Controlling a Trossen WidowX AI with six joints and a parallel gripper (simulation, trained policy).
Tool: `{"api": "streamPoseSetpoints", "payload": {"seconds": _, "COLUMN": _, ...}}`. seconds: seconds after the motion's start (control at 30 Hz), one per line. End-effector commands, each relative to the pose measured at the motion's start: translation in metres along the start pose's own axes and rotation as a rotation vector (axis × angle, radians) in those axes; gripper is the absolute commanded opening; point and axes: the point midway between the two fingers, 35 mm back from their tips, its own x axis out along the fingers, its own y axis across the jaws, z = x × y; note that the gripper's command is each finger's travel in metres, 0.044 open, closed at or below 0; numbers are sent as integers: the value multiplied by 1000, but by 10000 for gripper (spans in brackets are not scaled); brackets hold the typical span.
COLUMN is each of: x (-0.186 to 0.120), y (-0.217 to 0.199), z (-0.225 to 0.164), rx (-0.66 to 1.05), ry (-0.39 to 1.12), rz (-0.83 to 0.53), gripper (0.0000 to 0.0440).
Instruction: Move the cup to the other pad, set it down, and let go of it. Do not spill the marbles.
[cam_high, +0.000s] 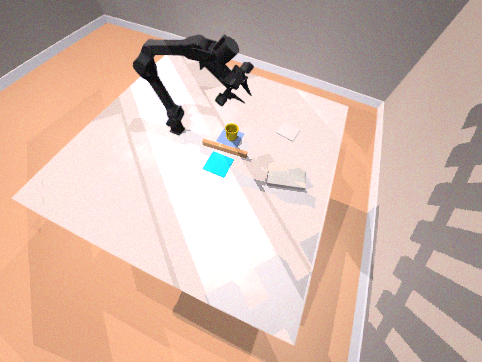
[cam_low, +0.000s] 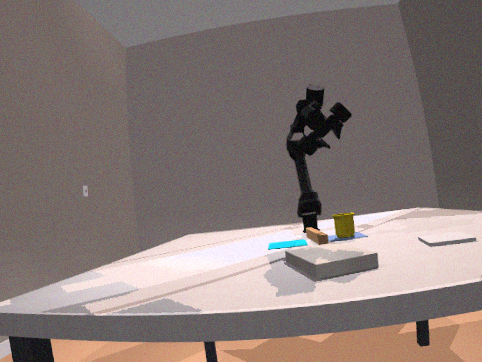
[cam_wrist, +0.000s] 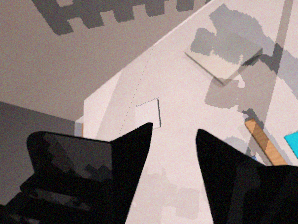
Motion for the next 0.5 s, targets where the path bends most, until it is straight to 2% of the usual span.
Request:
{"api": "streamPoseSetpoints", "payload": {"seconds": 0.0, "x": 6, "y": 0, "z": -7, "rx": 52, "ry": 55, "rz": -38, "gripper": 168}}
{"api": "streamPoseSetpoints", "payload": {"seconds": 0.47, "x": 19, "y": -11, "z": -29, "rx": 186, "ry": 194, "rz": -202, "gripper": 152}}
